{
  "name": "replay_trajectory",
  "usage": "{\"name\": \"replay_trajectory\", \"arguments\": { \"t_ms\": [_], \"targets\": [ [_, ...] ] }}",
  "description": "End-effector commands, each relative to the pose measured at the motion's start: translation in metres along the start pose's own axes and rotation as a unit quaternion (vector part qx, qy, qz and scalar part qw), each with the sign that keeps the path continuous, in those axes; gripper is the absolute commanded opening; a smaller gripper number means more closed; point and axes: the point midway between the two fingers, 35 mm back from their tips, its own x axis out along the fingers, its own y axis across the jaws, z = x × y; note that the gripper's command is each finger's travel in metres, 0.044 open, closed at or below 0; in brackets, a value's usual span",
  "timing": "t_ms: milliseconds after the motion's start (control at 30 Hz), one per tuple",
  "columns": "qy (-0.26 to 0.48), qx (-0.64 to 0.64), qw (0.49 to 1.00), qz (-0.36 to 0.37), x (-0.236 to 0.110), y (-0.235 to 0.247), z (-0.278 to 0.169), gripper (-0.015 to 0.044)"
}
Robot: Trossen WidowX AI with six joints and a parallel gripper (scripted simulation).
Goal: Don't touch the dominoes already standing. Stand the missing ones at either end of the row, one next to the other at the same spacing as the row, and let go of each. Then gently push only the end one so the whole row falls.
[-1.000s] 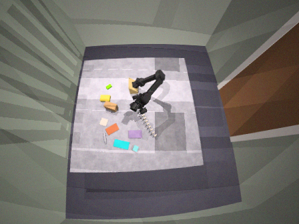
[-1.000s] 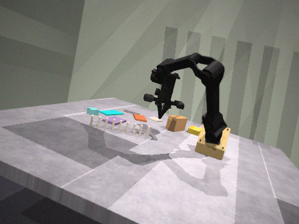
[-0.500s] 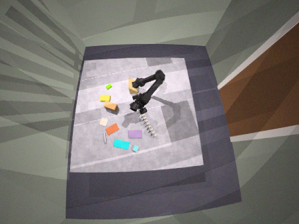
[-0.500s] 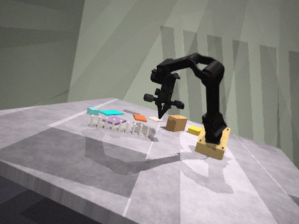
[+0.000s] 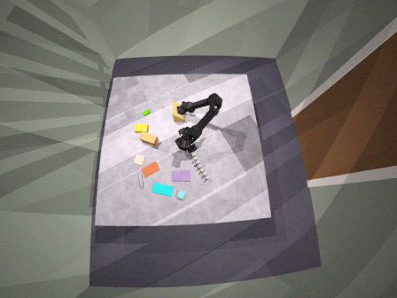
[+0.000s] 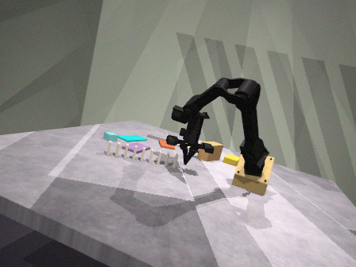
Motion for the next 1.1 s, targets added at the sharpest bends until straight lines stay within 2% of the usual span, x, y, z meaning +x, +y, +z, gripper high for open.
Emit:
{"name": "replay_trajectory", "arguments": {
  "t_ms": [0,700,800,1067],
  "targets": [
    [0.0,0.003,1.0,0.004,0.002,0.004,0.001,0.0],
    [-0.005,-0.002,1.0,0.005,-0.001,0.032,0.003,0.0],
    [-0.043,-0.022,0.999,0.02,-0.02,0.037,0.021,0.0],
    [-0.002,0.001,1.0,0.005,-0.057,0.06,0.001,0.0]
  ]
}}
